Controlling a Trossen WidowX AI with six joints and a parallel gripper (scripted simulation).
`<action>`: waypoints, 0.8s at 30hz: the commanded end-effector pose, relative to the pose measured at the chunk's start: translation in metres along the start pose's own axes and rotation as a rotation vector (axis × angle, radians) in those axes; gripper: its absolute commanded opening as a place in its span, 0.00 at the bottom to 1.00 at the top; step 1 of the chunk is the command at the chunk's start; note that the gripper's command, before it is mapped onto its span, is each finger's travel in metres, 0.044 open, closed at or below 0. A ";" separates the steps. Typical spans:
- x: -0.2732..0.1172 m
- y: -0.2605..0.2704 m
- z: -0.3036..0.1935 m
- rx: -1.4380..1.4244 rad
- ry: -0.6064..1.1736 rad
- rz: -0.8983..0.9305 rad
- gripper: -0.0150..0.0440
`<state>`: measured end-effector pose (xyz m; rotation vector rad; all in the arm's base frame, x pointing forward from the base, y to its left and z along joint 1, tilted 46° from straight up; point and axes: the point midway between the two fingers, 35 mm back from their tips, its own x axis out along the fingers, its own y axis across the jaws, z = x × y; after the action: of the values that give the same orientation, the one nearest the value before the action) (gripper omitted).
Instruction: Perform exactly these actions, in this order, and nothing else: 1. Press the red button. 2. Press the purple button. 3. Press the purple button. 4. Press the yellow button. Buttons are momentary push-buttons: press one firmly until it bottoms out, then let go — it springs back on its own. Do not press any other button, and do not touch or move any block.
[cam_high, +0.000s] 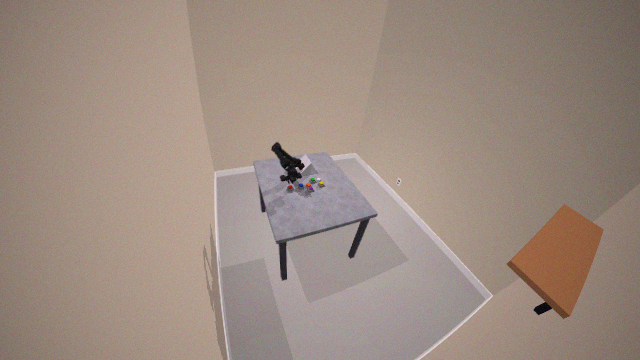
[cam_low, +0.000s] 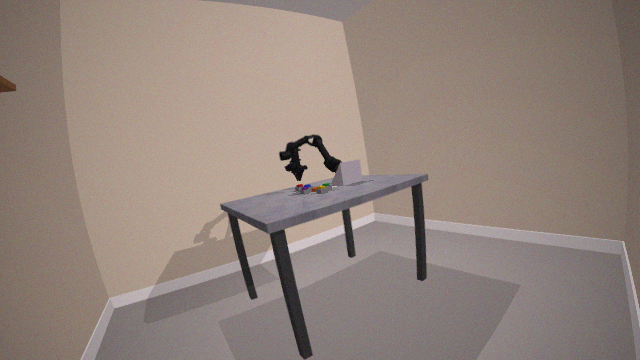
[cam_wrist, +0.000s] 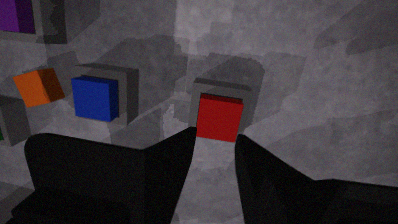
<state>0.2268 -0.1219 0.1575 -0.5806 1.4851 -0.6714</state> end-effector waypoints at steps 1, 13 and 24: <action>0.001 -0.002 0.000 0.002 -0.007 -0.005 0.29; 0.005 -0.002 0.000 0.002 -0.007 -0.005 0.29; 0.022 -0.002 0.000 0.002 -0.008 -0.005 0.29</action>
<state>0.2271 -0.1359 0.1465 -0.5820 1.4748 -0.6755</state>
